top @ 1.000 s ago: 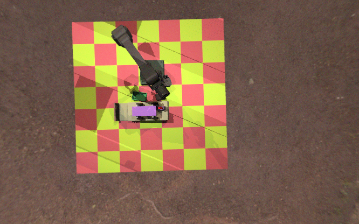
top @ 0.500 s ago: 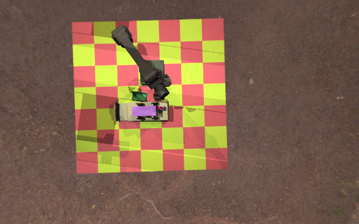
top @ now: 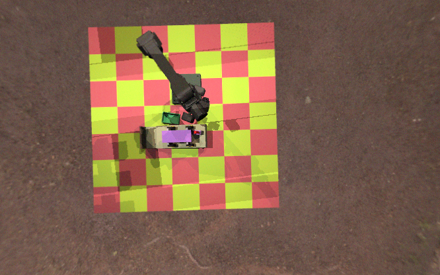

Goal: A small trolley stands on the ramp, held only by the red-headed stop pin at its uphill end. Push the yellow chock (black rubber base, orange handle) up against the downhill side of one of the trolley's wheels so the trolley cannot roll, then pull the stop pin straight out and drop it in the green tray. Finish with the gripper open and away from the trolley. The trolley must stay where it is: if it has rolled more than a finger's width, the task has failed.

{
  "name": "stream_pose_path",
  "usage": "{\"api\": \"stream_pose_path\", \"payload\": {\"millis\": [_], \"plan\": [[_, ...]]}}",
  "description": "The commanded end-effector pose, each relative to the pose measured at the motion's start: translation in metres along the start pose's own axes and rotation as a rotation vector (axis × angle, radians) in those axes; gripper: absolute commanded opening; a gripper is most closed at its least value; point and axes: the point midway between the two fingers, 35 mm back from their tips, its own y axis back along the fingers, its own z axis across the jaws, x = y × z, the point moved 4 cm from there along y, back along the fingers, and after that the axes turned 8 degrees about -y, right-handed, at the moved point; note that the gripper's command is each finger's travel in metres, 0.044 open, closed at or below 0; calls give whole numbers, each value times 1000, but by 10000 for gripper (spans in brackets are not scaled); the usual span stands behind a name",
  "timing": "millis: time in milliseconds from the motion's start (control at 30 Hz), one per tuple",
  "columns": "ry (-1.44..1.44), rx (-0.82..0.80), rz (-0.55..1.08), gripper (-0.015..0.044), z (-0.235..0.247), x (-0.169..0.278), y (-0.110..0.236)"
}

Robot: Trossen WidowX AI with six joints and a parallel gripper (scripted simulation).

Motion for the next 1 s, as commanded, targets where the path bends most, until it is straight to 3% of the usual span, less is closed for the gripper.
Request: {"api": "stream_pose_path", "payload": {"millis": [0, 967], "plan": [[-126, 2, 1, 0, 0, 0, 0], [-1122, 3, 0, 0, 0, 0, 0]]}}
